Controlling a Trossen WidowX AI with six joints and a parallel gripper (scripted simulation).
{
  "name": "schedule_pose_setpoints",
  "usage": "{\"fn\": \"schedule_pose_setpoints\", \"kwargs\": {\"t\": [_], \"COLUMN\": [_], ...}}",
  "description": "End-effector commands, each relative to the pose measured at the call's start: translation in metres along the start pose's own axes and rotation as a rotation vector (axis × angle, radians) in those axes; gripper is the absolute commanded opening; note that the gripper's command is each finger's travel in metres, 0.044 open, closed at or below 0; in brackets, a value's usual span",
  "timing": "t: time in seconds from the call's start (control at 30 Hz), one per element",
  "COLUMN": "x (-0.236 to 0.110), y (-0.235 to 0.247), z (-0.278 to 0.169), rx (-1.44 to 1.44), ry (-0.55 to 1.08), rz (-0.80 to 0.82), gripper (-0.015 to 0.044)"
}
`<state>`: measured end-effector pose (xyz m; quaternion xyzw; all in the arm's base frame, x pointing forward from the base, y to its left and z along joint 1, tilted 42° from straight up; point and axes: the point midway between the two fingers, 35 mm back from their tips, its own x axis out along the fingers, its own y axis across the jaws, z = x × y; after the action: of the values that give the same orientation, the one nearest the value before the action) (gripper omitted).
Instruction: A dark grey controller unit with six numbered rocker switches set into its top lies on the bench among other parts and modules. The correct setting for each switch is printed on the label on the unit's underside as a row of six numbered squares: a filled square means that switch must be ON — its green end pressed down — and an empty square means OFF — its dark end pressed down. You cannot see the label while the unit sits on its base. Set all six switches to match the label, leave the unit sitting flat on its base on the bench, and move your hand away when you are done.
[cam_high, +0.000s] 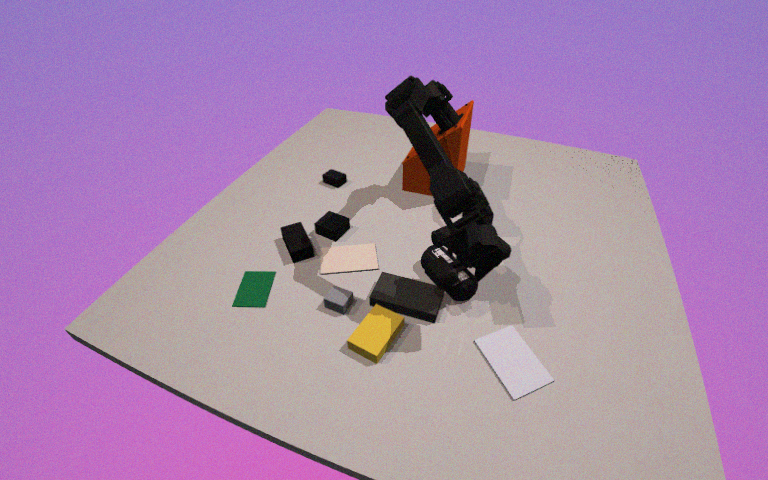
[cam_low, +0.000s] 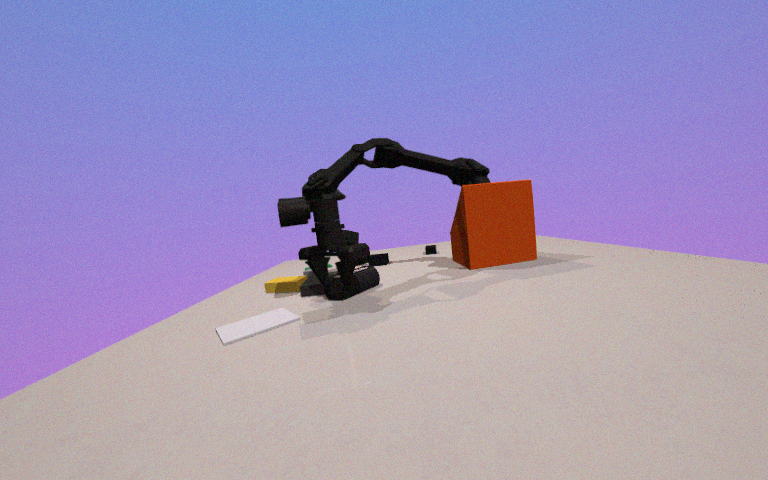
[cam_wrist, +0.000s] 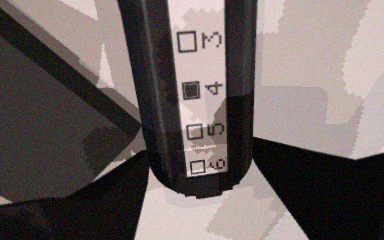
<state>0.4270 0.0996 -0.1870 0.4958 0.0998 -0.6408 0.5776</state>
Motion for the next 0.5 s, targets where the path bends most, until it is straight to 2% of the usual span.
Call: {"fn": "schedule_pose_setpoints", "kwargs": {"t": [0.0,0.47], "x": [-0.0047,-0.0117], "y": [-0.0002,-0.0003], "z": [0.0003,0.0025], "rx": [-0.004,-0.004], "ry": [0.0,0.001], "rz": [0.003,0.003], "gripper": [0.0336,0.0336]}}
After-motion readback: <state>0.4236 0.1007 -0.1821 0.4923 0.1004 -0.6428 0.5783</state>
